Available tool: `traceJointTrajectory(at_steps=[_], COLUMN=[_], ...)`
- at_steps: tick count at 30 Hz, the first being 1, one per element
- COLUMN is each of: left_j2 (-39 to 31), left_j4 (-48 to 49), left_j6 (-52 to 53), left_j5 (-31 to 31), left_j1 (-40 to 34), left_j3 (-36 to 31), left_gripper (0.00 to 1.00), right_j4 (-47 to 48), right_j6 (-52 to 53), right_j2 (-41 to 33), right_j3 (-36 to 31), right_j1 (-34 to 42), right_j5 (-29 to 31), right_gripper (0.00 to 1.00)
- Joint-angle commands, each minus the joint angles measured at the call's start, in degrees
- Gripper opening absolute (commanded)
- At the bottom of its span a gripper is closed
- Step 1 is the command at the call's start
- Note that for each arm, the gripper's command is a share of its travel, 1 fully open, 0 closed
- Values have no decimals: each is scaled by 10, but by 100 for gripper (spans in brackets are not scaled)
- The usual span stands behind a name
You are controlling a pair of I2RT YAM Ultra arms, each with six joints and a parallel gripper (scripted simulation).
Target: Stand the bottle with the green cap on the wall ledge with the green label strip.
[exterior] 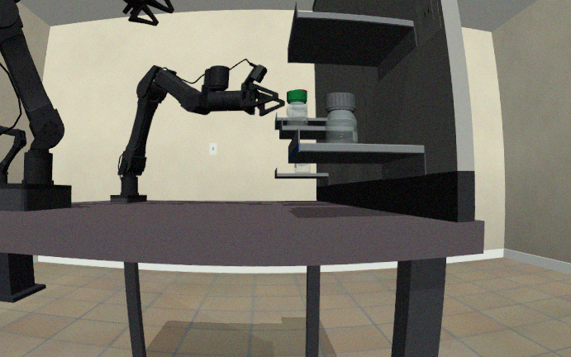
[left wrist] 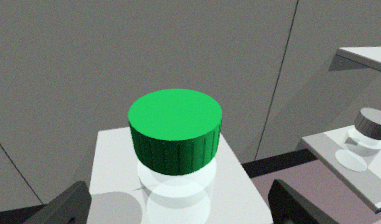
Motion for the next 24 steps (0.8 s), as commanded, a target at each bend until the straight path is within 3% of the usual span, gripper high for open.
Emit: traceJointTrajectory(at_steps=[1, 24], left_j2=[-3, 55], left_j4=[-20, -52], left_j6=[6, 6], left_j5=[9, 22], left_j1=[10, 23], left_j3=[50, 139], left_gripper=[94, 94], right_j4=[-12, -12], right_j6=[3, 3], right_j2=[2, 2], right_j3=[7, 7], right_j1=[1, 1], right_j5=[7, 7], right_gripper=[89, 89])
